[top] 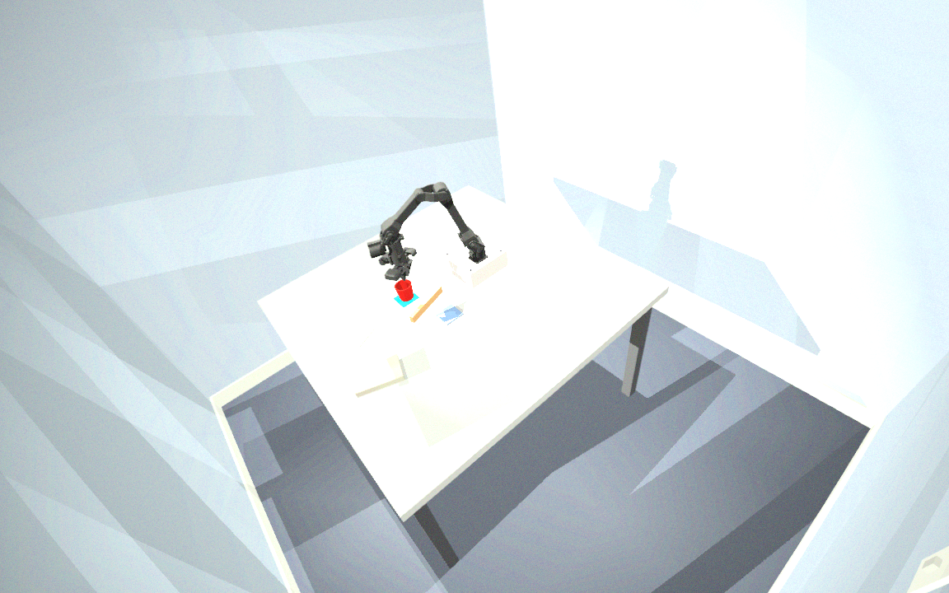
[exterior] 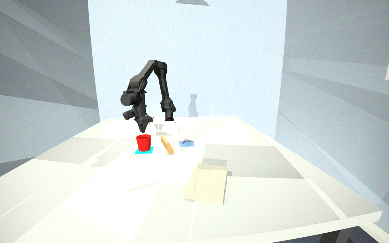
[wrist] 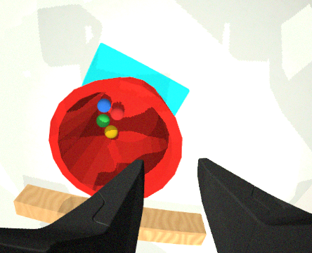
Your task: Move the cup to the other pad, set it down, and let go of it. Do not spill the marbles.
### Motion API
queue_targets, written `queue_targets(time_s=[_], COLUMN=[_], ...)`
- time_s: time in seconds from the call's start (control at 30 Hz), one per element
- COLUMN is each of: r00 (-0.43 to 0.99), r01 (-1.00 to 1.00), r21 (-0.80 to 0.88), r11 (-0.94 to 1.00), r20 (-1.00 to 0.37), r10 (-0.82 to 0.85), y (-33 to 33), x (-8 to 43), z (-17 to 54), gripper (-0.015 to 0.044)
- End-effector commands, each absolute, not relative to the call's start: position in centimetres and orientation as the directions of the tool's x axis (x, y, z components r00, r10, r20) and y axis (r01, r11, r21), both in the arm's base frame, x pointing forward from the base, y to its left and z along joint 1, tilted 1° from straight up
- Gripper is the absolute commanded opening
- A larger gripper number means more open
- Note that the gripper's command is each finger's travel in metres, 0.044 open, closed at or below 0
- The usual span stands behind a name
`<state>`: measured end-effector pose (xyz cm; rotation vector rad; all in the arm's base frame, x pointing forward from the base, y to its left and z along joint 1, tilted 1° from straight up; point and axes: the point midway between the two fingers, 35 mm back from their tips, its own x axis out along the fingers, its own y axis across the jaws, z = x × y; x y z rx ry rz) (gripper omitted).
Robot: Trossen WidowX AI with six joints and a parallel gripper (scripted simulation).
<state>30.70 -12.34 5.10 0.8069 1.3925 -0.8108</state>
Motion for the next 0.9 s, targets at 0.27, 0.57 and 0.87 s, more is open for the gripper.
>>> queue_targets(time_s=[0.27, 0.57, 0.87], r00=[0.021, 0.023, 0.027], r01=[0.862, 0.862, 0.863], r21=[0.011, 0.012, 0.013], r11=[0.506, 0.506, 0.505], r20=[-1.000, -1.000, -0.999], r10=[-0.014, -0.016, -0.020], y=[-12.3, -12.3, -12.0], x=[30.6, 30.7, 30.3], z=[5.5, 7.0, 11.2], gripper=[0.0259, 0.0440, 0.0440])
